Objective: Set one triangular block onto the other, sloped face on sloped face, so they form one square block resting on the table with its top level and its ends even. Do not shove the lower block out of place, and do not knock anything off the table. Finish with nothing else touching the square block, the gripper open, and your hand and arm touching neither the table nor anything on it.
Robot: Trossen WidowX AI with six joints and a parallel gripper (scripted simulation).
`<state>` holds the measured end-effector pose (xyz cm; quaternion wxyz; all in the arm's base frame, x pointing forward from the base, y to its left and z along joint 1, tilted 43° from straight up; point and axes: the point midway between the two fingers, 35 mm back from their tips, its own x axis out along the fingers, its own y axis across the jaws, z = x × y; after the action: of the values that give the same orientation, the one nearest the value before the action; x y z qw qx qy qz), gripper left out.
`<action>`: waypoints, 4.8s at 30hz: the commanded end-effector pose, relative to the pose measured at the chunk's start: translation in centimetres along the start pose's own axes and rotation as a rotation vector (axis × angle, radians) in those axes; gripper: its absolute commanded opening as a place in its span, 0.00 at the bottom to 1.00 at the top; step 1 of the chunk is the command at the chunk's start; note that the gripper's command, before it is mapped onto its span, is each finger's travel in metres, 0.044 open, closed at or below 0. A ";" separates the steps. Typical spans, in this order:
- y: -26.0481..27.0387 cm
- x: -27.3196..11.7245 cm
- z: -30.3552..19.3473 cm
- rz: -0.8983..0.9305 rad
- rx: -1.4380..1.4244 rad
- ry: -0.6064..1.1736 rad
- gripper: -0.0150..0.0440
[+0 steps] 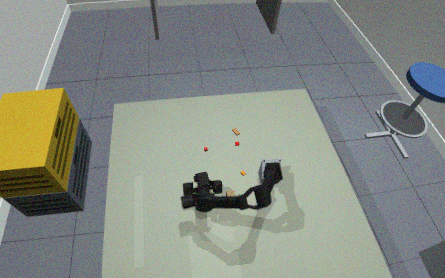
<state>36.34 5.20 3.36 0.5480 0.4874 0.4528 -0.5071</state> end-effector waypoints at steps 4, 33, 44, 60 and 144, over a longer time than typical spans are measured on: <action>0.0 1.2 0.1 -0.001 -0.004 -0.005 1.00; -0.4 4.9 0.1 0.000 -0.003 -0.005 0.82; -0.4 4.9 0.1 0.000 -0.003 -0.005 0.50; -0.4 4.6 1.3 -0.001 0.003 0.142 0.25; -0.4 3.0 17.0 0.049 0.157 1.154 1.00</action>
<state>36.19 -11.77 3.94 0.1892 0.7367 0.6222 -0.1852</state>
